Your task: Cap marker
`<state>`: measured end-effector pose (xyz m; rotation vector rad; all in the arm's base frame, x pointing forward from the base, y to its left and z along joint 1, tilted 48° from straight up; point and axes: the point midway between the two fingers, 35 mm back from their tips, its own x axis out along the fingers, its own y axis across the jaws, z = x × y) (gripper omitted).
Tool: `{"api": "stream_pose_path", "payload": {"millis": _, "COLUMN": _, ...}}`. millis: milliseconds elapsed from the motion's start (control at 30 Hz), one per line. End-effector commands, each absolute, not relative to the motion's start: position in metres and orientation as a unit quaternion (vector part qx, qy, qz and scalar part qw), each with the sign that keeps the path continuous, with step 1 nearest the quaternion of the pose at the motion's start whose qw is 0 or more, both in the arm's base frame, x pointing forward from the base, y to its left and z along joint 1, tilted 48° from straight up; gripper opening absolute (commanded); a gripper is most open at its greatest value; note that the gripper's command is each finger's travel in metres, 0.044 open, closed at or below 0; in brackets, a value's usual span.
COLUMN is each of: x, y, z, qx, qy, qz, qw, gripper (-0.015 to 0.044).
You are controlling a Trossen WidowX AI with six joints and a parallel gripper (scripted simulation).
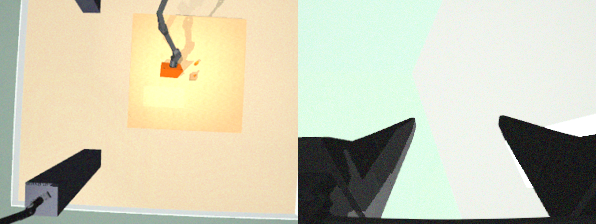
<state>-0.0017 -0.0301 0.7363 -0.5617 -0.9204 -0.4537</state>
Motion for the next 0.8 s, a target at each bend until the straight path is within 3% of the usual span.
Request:
{"api": "stream_pose_path", "payload": {"millis": 0, "x": 0.001, "y": -0.029, "z": 0.736, "qx": -0.267, "qy": -0.432, "qz": -0.212, "qw": 0.835, "gripper": 0.0374}}
{"api": "stream_pose_path", "payload": {"millis": 167, "x": 0.075, "y": -0.011, "z": 0.716, "qx": -0.317, "qy": -0.366, "qz": -0.166, "qw": 0.859, "gripper": 0.0247}}
{"api": "stream_pose_path", "payload": {"millis": 433, "x": 0.178, "y": 0.009, "z": 0.666, "qx": -0.375, "qy": -0.259, "qz": -0.088, "qw": 0.886, "gripper": 0.0247}}
{"api": "stream_pose_path", "payload": {"millis": 767, "x": 0.302, "y": 0.023, "z": 0.551, "qx": -0.412, "qy": -0.084, "qz": 0.045, "qw": 0.906, "gripper": 0.0247}}
